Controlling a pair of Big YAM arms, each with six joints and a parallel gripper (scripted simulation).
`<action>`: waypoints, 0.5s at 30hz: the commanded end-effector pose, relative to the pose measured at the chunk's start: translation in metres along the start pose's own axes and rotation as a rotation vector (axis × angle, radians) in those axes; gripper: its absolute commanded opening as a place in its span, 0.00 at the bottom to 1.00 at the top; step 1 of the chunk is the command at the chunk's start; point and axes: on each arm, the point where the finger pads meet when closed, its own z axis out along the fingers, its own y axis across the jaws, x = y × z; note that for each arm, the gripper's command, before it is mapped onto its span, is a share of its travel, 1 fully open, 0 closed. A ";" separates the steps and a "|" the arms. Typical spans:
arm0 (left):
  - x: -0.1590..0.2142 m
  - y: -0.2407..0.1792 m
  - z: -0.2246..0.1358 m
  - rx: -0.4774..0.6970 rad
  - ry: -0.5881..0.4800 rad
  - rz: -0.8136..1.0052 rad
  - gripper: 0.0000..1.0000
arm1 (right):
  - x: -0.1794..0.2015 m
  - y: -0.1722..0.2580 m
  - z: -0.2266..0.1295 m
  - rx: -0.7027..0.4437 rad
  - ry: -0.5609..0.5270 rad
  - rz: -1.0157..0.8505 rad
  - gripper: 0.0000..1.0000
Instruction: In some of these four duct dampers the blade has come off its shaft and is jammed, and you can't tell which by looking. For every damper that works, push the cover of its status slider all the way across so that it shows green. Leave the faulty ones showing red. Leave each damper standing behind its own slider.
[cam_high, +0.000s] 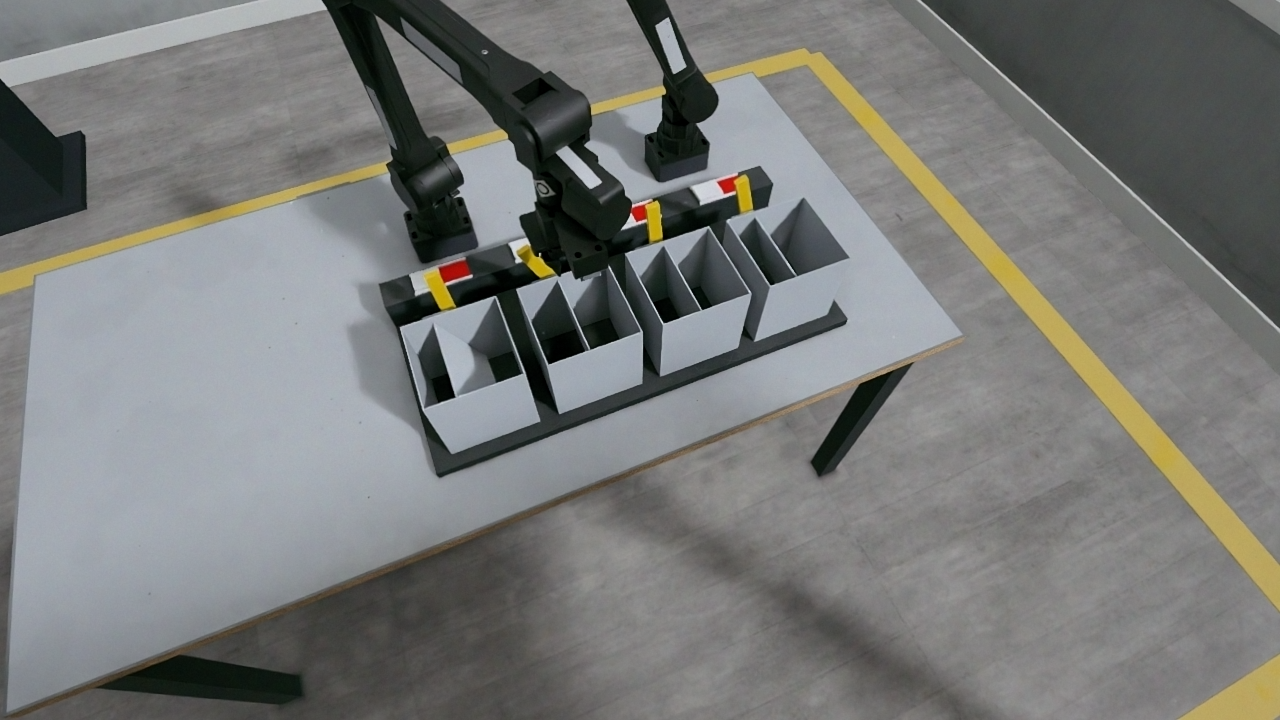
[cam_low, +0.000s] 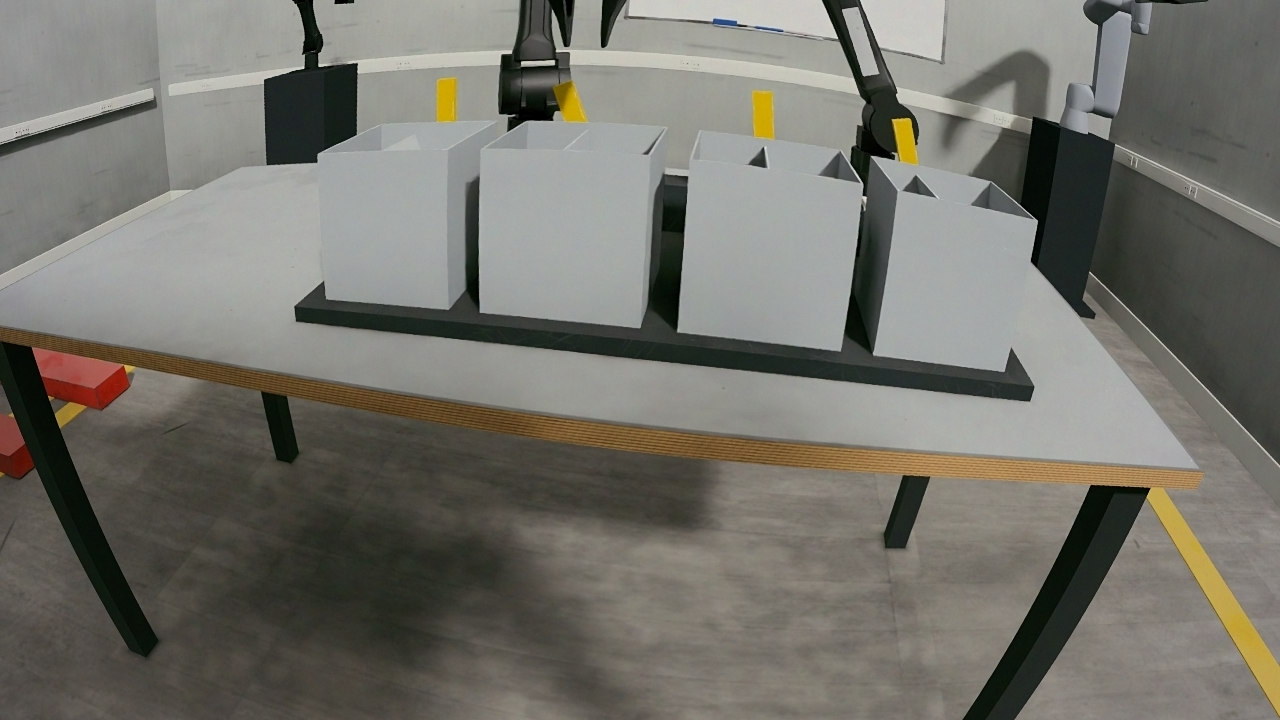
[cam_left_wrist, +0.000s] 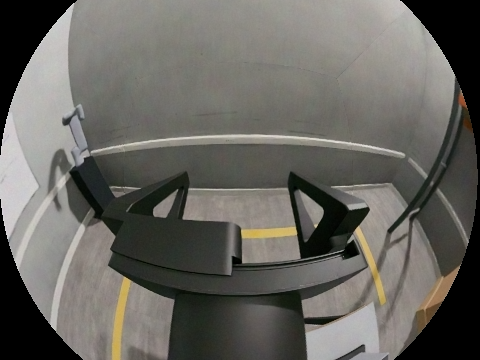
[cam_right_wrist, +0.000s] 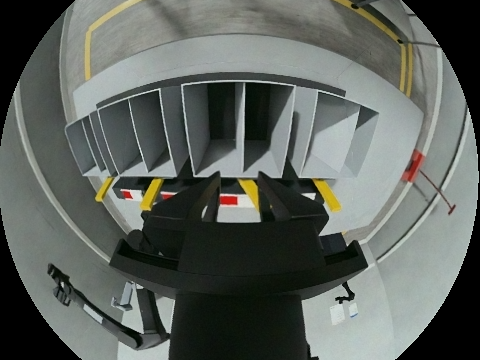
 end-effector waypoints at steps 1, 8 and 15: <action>-0.019 0.005 -0.004 -0.009 -0.049 -0.009 1.00 | -0.008 -0.003 -0.010 -0.010 -0.041 0.028 0.36; -0.019 0.005 -0.004 -0.009 -0.049 -0.009 1.00 | -0.023 0.055 -0.023 -0.017 -0.044 0.007 0.36; -0.019 0.005 -0.004 -0.009 -0.049 -0.009 1.00 | -0.025 0.125 -0.025 -0.020 -0.043 0.007 0.36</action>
